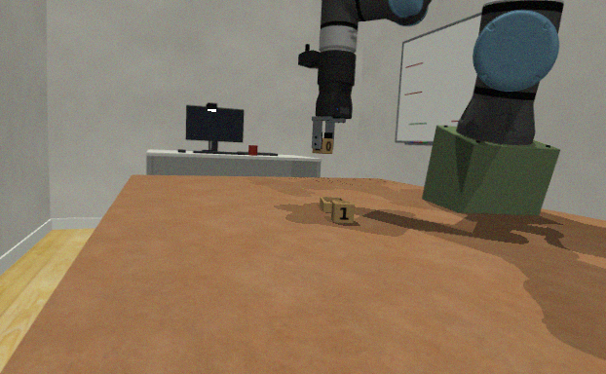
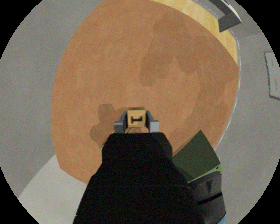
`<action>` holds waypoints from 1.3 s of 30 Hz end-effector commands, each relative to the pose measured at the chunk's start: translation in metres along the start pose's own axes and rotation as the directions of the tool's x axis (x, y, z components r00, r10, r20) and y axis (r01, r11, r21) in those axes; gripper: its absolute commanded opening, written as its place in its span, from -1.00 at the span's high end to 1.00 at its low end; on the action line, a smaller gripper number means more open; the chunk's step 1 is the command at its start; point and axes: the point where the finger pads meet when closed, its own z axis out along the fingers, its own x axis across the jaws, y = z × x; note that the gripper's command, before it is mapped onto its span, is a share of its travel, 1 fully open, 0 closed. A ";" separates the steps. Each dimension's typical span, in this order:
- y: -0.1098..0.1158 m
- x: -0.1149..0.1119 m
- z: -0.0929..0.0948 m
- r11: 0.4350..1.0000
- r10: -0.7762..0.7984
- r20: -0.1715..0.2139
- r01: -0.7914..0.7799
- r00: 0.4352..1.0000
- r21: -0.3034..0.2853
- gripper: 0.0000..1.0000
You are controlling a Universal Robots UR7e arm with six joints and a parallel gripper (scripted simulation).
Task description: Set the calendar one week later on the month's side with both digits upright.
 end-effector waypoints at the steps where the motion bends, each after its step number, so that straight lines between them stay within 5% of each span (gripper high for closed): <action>1: -0.003 0.006 0.000 0.989 0.150 0.001 -0.150 0.989 0.001 -0.20; 18: -0.006 0.024 0.001 0.846 0.532 0.001 -0.532 0.846 0.000 -0.20; 39: -0.006 0.032 0.002 0.724 0.690 0.001 -0.690 0.724 0.000 -0.20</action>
